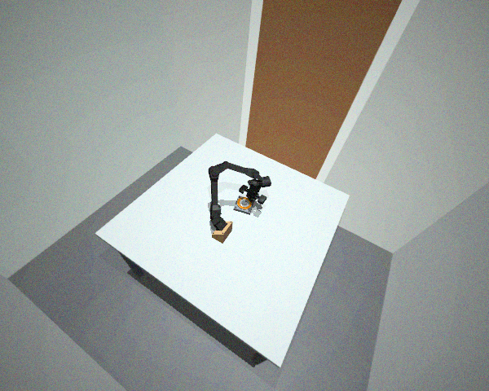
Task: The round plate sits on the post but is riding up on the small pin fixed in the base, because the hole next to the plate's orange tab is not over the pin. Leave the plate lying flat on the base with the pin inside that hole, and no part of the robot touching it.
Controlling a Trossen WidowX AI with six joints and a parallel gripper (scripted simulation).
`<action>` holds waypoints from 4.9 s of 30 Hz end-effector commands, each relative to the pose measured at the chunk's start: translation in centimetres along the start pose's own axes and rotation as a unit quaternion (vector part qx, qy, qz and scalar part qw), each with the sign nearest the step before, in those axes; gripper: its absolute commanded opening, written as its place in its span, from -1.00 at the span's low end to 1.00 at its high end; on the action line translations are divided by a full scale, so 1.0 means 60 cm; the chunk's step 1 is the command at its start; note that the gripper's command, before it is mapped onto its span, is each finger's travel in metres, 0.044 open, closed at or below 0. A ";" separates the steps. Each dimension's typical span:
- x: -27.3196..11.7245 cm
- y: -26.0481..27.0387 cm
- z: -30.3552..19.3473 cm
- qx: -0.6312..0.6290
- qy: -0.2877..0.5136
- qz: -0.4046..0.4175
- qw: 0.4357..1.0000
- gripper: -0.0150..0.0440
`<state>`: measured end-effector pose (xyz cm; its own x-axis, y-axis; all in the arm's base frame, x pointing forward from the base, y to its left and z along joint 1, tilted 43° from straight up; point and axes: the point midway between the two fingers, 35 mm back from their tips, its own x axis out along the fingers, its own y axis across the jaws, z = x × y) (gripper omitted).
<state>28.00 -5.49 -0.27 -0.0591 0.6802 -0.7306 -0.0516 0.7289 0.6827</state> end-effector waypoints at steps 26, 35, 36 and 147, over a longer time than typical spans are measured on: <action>0.082 0.001 0.021 -0.009 0.003 -0.003 1.000 -0.49; 0.082 0.009 0.040 -0.009 0.003 -0.003 1.000 -0.49; 0.082 0.010 0.042 -0.009 0.003 -0.003 1.000 -0.49; 0.074 0.172 0.012 -0.009 0.004 0.000 1.000 -0.49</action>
<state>28.36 4.98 3.55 -0.0614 0.6762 -0.7341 -0.0719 0.7306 0.6790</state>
